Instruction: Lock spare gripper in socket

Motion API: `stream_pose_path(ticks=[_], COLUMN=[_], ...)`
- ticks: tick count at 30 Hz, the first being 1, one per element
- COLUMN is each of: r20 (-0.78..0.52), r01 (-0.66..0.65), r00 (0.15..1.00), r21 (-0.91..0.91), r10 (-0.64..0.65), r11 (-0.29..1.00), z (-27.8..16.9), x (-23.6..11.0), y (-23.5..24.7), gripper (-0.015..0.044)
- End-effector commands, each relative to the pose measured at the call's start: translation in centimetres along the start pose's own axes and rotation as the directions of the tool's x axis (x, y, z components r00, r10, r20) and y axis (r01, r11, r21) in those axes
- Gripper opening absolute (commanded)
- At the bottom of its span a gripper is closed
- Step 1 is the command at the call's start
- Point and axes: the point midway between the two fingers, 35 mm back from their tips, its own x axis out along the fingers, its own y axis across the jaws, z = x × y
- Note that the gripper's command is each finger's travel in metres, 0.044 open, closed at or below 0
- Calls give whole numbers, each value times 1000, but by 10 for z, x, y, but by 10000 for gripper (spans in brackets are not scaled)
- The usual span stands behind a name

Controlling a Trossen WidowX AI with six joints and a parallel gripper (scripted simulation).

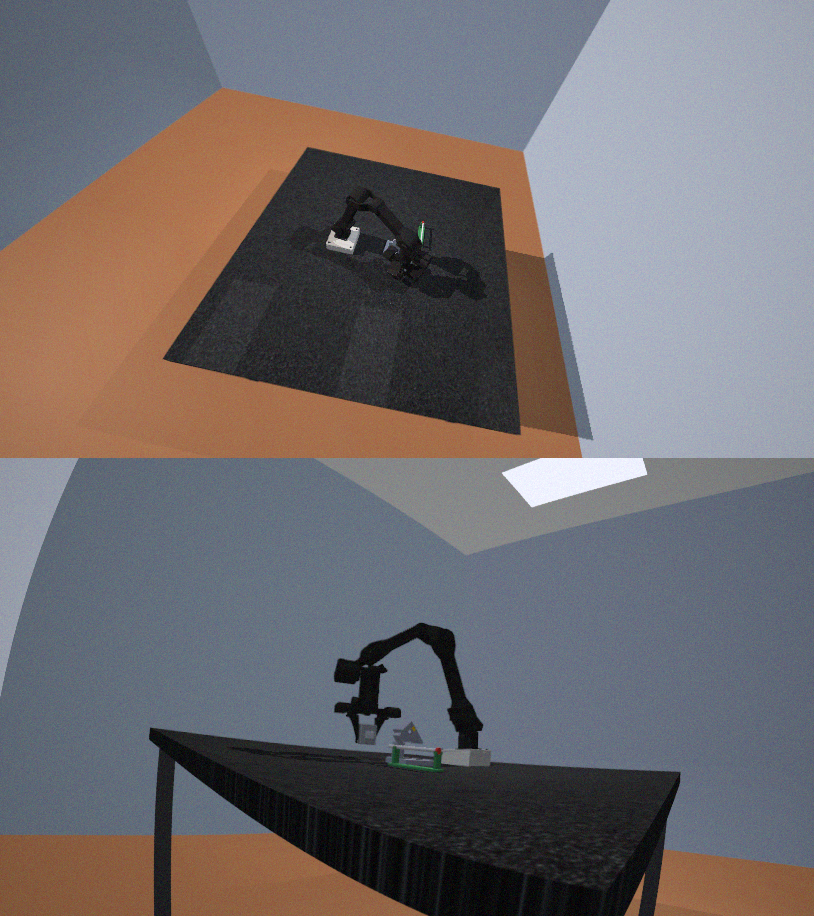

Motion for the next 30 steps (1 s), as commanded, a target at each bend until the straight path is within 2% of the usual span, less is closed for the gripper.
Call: stream_pose_path(ticks=[1, 15, 30], r20=[-4, -4, -3], r01=[-17, -14, -9], r00=[1000, 1000, 1000], r21=[113, 457, 759], r10=[17, 17, 17], r11=[993, 889, 651], z=[1, 6, 11], x=[-5, -5, -5], y=[-1, -9, -18], gripper=[0, 0, 0])
